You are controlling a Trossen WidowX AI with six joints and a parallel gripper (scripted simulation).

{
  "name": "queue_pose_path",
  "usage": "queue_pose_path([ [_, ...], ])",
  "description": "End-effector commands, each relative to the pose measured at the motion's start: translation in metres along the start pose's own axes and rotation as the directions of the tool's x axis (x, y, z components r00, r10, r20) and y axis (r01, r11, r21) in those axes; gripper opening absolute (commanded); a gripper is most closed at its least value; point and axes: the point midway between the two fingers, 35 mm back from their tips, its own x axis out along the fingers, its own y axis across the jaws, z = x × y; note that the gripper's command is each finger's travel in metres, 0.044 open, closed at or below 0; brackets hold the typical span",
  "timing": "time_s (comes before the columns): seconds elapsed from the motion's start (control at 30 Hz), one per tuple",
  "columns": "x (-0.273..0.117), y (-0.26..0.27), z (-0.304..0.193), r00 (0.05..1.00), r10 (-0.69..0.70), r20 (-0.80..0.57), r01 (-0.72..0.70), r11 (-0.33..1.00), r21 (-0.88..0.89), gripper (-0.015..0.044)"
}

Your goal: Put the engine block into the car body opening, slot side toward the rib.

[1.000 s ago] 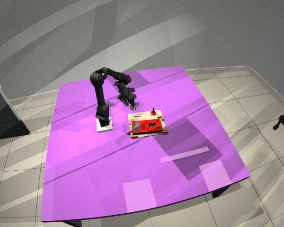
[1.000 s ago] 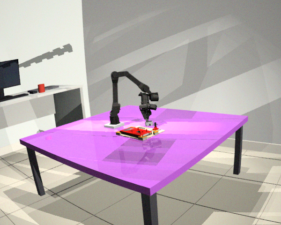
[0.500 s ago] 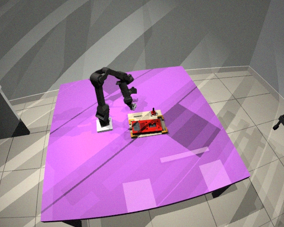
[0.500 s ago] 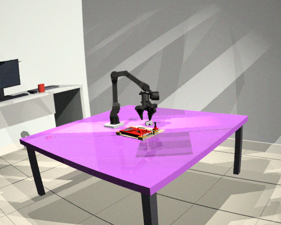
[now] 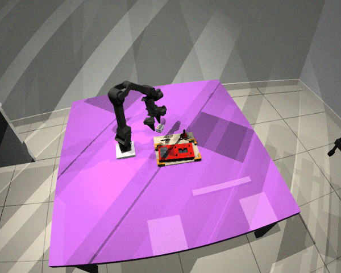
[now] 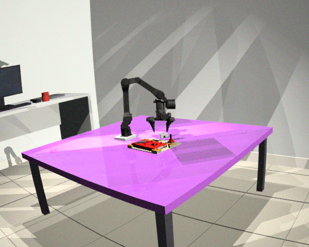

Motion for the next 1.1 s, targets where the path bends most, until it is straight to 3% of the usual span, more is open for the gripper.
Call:
queue_pose_path([
  [0.0,-0.004,0.002,0.003,1.0,0.021,-0.02,-0.018,0.991,0.131,0.044],
  [0.5,-0.009,0.002,0.007,0.992,0.06,-0.108,0.017,0.802,0.597,0.044],
  [1.07,-0.017,0.002,0.012,0.973,0.116,-0.199,0.147,0.352,0.924,0.044],
])
